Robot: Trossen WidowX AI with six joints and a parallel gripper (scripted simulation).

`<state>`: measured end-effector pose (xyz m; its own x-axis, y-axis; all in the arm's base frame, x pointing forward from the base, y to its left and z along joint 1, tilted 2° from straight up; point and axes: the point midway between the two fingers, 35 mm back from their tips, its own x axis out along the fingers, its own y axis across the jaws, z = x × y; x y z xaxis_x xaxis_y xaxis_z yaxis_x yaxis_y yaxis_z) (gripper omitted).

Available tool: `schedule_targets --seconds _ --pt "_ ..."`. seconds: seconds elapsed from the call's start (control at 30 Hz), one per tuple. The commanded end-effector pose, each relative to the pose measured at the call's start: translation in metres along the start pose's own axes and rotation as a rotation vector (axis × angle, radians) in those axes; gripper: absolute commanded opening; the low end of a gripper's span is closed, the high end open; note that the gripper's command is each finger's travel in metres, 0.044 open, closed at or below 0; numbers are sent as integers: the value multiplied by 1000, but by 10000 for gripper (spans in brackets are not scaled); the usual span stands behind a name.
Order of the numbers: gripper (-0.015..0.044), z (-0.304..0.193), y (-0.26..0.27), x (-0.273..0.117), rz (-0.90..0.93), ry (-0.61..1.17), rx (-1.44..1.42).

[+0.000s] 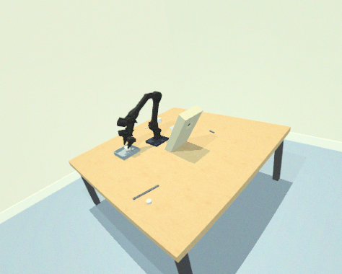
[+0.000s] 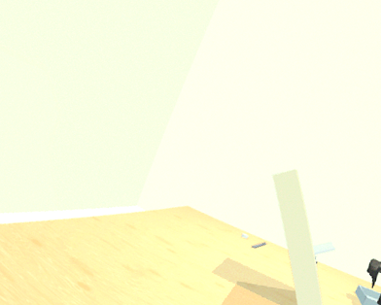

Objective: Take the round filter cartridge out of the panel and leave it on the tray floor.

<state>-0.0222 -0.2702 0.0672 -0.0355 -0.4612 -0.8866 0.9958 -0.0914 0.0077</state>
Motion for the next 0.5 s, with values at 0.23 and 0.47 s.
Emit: schedule_targets --seconds 0.23,0.47 --pt "440 32 0 -45 0 -39 1" --pt "440 32 0 -45 0 -39 1"
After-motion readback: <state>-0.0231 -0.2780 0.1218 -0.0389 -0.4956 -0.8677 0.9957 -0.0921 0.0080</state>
